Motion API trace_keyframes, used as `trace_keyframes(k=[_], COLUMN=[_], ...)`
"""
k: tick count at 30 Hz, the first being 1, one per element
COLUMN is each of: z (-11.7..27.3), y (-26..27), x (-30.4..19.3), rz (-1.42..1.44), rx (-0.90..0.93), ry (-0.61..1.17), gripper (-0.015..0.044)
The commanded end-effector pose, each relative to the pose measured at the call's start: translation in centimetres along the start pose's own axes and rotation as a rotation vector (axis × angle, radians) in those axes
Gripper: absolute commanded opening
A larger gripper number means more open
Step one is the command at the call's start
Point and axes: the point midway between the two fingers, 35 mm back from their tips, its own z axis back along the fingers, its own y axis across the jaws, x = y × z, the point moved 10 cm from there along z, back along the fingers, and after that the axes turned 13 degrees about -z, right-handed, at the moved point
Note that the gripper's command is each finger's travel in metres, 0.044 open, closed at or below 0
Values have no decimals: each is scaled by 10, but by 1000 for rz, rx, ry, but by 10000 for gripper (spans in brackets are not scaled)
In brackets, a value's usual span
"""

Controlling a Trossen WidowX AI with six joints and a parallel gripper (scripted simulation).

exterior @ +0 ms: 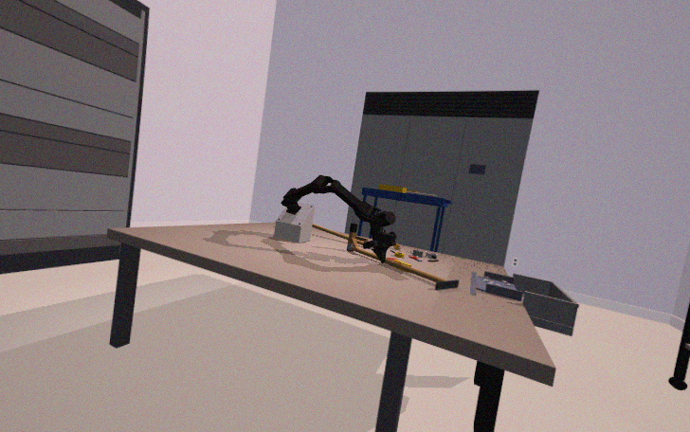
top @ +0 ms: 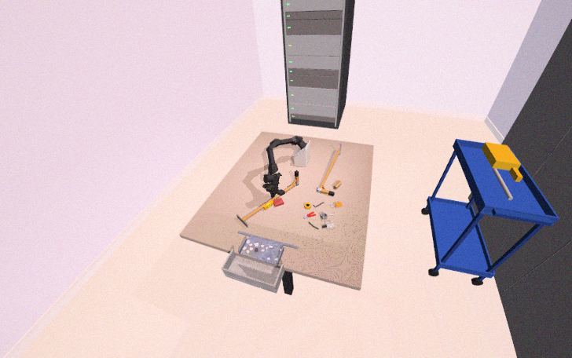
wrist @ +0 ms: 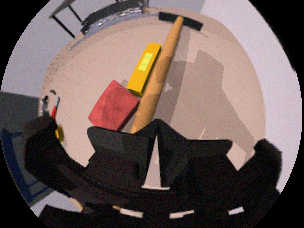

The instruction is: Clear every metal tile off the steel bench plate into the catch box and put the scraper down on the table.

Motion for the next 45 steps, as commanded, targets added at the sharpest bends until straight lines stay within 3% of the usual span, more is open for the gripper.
trace_keyframes(k=[1,36,45], z=[0,-2,26], y=[7,33,37], x=[0,0,14], rz=[-1,-5,-6], rx=[6,-2,0], ry=[-4,-5,-3], gripper=[0,0,0])
